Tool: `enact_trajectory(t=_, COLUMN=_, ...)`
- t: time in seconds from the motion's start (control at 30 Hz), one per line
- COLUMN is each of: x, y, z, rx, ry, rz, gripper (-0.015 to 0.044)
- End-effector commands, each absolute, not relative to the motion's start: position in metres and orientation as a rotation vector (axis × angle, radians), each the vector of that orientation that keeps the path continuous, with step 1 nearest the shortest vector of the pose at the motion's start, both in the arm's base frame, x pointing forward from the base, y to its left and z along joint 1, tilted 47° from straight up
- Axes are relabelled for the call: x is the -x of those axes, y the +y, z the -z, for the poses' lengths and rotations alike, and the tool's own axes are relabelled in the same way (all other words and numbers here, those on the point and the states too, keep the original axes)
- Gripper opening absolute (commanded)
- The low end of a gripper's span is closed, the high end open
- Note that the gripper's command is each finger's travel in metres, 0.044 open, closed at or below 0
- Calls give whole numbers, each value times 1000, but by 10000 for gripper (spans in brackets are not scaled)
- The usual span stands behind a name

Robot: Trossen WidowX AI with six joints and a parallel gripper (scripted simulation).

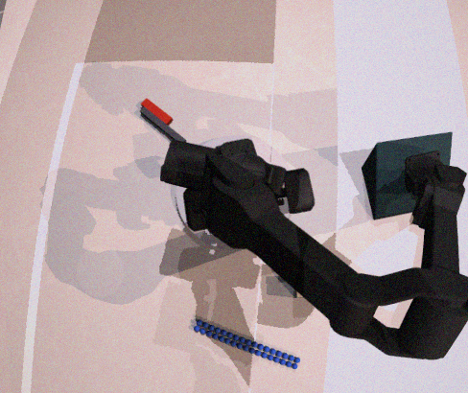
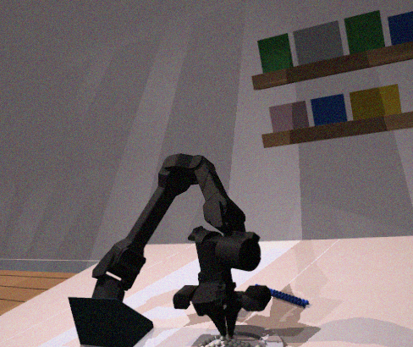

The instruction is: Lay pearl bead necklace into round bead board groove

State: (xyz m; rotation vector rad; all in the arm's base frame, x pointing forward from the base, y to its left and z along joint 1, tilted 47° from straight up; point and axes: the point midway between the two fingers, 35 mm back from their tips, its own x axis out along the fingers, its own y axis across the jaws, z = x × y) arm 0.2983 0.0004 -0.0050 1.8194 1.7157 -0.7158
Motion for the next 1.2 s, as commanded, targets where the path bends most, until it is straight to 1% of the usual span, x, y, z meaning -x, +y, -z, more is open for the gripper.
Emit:
enact_trajectory(t=0.0, x=-298, y=0, z=5, rx=-1818, ry=1716, rz=715, gripper=0)
enact_trajectory(t=0.43, x=-298, y=-8, z=-4, rx=-1830, ry=1715, rz=717, gripper=0)
enact_trajectory(t=0.73, x=-311, y=5, z=-19, rx=-1831, ry=1716, rz=716, gripper=0)
enact_trajectory(t=1.17, x=-312, y=13, z=-12, rx=-1831, ry=1716, rz=716, gripper=0)
